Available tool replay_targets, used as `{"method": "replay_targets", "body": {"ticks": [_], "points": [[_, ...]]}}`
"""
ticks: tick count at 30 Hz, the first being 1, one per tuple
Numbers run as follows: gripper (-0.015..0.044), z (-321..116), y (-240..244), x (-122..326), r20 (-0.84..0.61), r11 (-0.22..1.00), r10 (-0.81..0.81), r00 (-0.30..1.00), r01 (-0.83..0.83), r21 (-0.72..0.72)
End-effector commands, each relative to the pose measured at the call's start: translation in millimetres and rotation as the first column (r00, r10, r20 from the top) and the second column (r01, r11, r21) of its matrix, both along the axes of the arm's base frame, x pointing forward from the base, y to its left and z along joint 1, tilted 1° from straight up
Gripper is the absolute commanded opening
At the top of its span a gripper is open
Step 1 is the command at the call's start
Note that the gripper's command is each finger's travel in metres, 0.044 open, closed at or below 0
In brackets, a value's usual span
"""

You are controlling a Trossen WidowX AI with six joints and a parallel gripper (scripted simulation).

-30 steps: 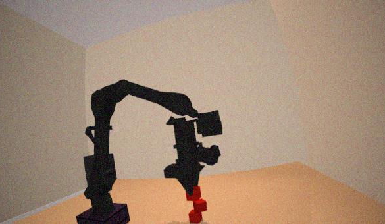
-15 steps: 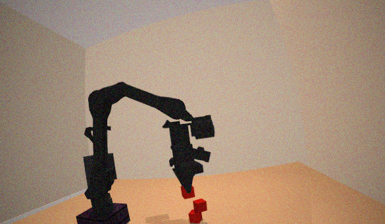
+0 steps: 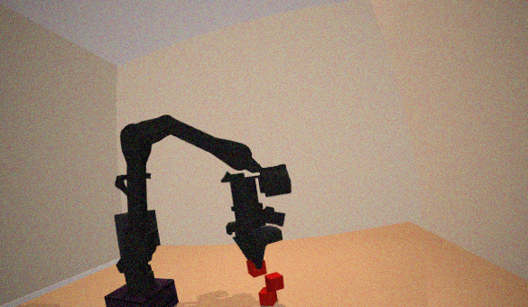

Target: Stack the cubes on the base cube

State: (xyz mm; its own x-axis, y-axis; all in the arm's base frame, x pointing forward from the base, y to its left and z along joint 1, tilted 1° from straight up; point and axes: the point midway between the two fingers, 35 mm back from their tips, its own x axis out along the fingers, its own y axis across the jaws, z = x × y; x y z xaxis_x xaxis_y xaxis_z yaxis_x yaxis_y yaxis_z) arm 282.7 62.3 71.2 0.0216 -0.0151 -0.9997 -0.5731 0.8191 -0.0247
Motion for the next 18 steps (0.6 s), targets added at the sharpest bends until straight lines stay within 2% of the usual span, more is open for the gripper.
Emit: {"method": "replay_targets", "body": {"ticks": [1,18], "points": [[0.0105,-13.0,-0.4,-2.2,-0.011,1.0,0.008,1.0,-0.008,0.0],[0.0105,-32.3,-0.6,-1.3,-0.011,1.0,0.007,1.0,-0.007,0.0]]}}
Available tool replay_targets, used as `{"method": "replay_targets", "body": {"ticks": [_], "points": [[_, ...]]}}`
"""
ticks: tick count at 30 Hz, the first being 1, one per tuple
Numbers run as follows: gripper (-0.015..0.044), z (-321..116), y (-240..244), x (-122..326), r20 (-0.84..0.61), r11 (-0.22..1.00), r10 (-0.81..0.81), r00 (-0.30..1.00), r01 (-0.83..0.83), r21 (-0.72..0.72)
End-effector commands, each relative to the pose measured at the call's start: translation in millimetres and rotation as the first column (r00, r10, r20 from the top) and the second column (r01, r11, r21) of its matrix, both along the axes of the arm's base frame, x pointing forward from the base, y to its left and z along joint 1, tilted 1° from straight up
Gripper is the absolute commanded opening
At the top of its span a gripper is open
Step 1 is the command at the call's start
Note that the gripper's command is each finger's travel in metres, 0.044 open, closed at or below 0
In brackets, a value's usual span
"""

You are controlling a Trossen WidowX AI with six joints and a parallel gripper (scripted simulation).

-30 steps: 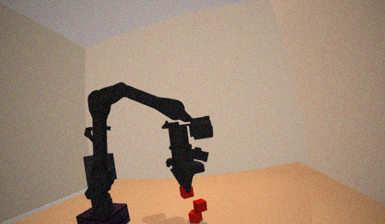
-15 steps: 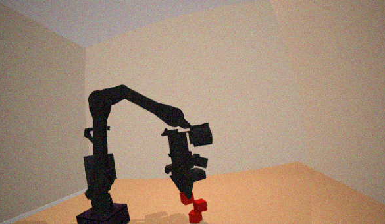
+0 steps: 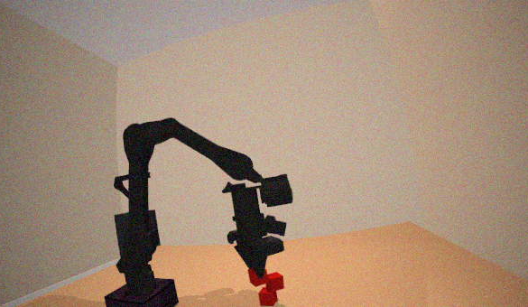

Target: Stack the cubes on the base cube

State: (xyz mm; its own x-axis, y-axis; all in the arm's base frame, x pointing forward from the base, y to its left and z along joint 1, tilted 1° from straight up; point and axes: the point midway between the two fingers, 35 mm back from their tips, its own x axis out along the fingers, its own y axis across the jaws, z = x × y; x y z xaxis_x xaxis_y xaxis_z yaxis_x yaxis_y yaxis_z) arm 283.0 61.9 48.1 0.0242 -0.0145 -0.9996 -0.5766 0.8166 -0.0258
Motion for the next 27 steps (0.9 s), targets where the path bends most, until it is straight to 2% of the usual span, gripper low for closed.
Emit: {"method": "replay_targets", "body": {"ticks": [1,6,27], "points": [[0.0105,-12.0,-0.2,-1.4,-0.013,1.0,0.002,1.0,-0.002,-0.001],[0.0105,-23.6,-0.3,-1.1,-0.013,1.0,0.0,1.0,0.0,-0.001],[0.0105,-25.5,-0.4,-1.1,-0.013,1.0,-0.003,1.0,0.003,-0.001]]}}
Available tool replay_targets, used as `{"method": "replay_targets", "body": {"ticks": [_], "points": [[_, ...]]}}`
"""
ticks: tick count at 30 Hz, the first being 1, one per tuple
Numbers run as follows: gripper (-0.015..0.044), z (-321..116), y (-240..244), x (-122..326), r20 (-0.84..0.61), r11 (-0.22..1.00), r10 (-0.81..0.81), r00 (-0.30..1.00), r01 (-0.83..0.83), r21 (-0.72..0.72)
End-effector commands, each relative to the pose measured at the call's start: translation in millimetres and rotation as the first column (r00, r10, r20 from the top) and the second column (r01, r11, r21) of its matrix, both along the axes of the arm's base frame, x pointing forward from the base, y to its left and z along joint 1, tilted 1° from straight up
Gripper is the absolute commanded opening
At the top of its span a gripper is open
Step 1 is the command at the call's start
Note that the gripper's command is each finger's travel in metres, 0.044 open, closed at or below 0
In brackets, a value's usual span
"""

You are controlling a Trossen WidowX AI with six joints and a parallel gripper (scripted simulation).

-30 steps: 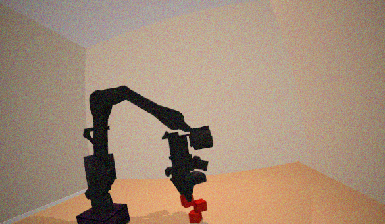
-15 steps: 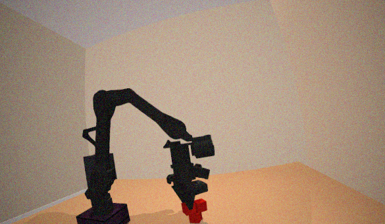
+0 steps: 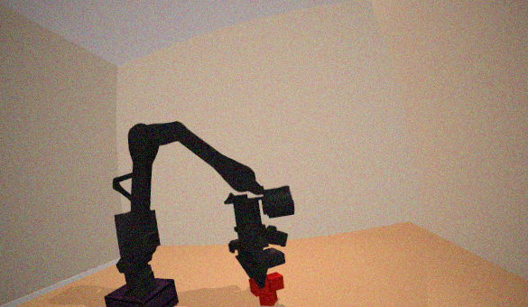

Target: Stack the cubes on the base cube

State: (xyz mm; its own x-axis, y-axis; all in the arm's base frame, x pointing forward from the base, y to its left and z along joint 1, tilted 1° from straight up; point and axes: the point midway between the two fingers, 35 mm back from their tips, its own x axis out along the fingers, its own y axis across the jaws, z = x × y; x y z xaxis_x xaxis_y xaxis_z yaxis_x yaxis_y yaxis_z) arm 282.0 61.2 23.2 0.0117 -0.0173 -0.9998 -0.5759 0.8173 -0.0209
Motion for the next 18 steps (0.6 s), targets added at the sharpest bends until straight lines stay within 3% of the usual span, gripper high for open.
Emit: {"method": "replay_targets", "body": {"ticks": [1,3,7,18], "points": [[0.0105,-0.5,0.3,-0.1,-0.001,1.0,-0.002,1.0,0.002,0.002],[0.0105,-0.5,0.3,-0.1,-0.001,1.0,-0.002,1.0,0.002,0.002],[0.0205,-0.5,0.3,-0.1,-0.001,1.0,-0.002,1.0,0.002,0.002],[0.0205,12.1,0.2,-0.1,0.0,1.0,0.0,1.0,0.0,0.0]]}}
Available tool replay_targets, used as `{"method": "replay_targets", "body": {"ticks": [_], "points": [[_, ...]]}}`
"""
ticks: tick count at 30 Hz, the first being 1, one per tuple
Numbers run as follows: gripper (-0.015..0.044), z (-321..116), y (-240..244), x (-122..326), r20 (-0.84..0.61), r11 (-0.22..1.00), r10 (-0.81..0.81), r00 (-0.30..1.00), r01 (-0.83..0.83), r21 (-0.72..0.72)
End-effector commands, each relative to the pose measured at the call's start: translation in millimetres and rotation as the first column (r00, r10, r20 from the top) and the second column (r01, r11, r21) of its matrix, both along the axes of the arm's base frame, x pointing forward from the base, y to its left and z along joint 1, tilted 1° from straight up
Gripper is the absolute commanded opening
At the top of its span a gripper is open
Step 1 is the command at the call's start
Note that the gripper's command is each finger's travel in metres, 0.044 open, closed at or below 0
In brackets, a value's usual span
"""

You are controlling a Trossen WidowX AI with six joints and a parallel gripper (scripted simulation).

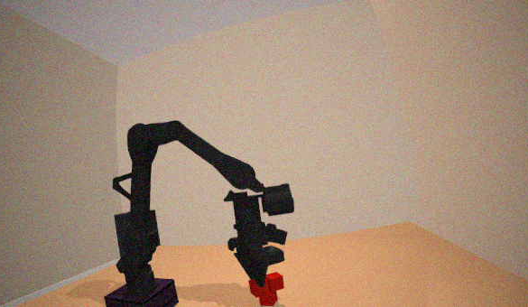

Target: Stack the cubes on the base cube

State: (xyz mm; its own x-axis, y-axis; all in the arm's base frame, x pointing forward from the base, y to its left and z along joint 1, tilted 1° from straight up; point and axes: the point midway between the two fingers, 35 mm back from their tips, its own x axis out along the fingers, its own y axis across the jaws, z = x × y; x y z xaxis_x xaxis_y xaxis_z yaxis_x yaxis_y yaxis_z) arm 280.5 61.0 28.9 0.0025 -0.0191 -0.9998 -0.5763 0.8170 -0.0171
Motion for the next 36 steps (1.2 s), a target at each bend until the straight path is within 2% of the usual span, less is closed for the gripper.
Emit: {"method": "replay_targets", "body": {"ticks": [1,33,36], "points": [[0.0205,8.1,0.5,1.4,0.009,1.0,-0.001,1.0,0.0,0.002],[0.0205,57.9,1.3,1.0,0.009,1.0,-0.001,1.0,0.0,0.002],[0.0284,60.8,1.3,1.1,0.007,1.0,0.002,1.0,-0.002,0.002]]}}
